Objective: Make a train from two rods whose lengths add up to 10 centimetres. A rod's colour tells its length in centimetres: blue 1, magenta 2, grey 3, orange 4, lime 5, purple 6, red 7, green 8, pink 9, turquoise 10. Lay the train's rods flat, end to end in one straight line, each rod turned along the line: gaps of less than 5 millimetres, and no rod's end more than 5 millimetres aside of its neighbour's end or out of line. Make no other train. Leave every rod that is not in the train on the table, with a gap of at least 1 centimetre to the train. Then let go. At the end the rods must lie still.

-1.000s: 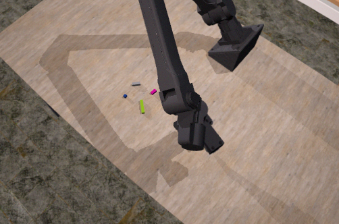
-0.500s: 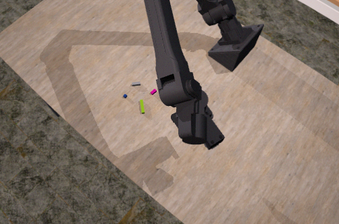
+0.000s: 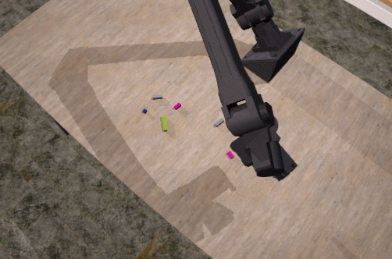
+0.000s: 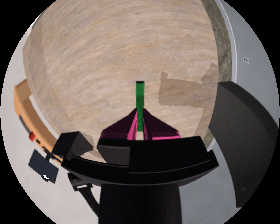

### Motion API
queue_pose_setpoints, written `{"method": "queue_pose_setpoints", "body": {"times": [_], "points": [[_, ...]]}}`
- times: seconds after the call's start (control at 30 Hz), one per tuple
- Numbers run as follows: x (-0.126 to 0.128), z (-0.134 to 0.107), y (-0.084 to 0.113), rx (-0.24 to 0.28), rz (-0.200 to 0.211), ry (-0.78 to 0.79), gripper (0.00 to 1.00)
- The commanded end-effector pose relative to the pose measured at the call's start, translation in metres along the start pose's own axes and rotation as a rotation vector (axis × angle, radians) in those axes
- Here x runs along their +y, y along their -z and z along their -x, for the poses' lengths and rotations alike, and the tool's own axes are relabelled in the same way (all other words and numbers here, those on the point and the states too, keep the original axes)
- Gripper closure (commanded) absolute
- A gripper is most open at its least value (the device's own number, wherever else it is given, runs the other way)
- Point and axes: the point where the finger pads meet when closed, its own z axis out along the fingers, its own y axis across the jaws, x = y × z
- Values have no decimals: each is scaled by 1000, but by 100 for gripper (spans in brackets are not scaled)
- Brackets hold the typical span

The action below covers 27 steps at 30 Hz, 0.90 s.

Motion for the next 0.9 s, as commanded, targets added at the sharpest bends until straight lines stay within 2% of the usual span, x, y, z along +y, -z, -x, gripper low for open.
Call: {"method": "queue_pose_setpoints", "body": {"times": [0.0,0.17,0.23,0.4,0.43,0.53,0.87], "points": [[-31,3,15,-44,-10,-95,96],[-33,1,18,-50,-14,-101,96],[-21,13,22,-45,-31,-63,96],[-21,14,20,-46,-32,-61,96],[-26,6,6,-36,-7,-81,96],[-10,-1,-11,-7,9,-42,96],[-9,-1,-47,-5,10,-41,96]]}}
